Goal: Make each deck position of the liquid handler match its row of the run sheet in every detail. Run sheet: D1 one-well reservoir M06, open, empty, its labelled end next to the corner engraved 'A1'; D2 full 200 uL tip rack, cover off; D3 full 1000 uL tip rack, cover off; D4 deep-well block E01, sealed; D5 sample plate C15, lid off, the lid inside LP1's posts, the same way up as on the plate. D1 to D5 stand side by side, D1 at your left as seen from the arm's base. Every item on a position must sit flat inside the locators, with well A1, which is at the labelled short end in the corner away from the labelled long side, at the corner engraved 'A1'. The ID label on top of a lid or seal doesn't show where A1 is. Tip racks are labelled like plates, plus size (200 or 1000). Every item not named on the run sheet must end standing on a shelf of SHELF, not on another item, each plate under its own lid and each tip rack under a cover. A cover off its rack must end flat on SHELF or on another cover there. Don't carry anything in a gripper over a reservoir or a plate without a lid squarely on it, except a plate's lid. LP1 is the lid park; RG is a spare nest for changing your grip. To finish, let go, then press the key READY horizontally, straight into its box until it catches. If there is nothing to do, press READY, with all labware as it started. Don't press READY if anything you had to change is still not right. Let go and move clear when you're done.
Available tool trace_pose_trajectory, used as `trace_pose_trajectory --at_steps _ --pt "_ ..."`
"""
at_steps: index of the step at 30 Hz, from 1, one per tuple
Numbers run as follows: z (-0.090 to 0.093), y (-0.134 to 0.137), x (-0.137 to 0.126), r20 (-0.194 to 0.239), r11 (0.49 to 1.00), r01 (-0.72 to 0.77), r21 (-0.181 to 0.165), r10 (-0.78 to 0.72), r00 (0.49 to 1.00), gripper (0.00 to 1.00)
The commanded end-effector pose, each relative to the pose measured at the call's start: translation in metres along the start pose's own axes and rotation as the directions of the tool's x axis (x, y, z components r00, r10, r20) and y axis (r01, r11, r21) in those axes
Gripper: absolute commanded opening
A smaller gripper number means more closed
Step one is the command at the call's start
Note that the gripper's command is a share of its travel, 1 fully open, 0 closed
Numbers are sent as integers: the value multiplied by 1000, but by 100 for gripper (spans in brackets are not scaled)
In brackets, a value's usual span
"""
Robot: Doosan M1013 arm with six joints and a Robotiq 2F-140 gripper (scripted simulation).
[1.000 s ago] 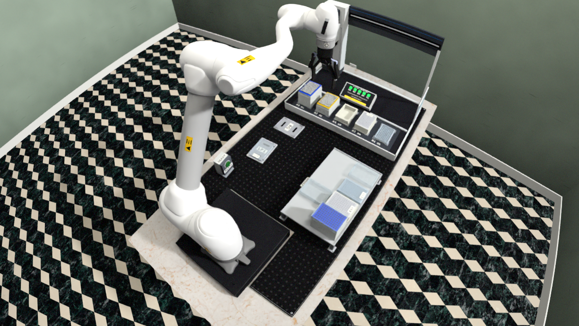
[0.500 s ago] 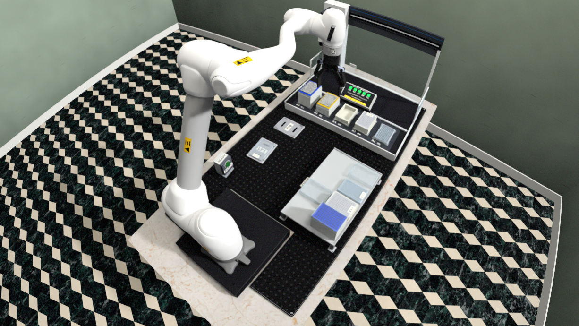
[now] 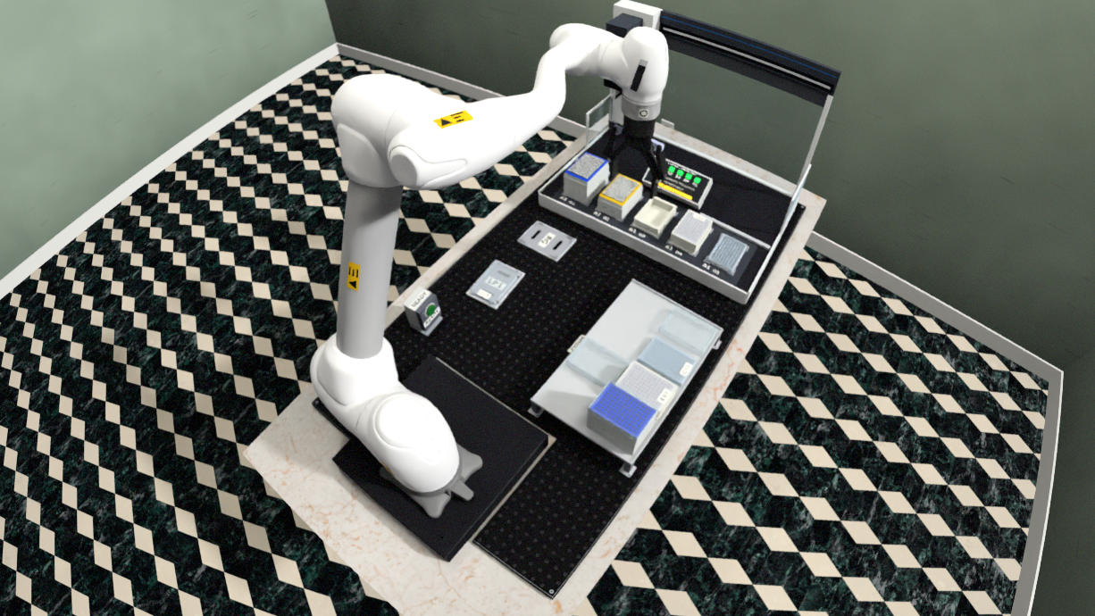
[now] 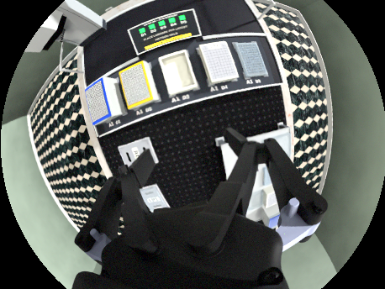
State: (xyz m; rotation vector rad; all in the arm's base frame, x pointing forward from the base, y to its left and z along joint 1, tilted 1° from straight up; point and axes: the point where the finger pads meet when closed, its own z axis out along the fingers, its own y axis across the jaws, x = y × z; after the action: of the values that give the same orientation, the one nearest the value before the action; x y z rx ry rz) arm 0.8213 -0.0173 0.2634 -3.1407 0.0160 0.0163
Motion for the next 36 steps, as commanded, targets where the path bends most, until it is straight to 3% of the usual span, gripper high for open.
trace_pose_trajectory --at_steps 1,2,3,36 --pt "-1 5 -3 -2 1000 0 1 0 1000 79" --pt "-1 5 -3 -2 1000 0 1 0 1000 79" --pt "-1 5 -3 -2 1000 20 0 -20 1000 66" --pt "-1 129 -3 -2 1000 26 0 -26 1000 66"
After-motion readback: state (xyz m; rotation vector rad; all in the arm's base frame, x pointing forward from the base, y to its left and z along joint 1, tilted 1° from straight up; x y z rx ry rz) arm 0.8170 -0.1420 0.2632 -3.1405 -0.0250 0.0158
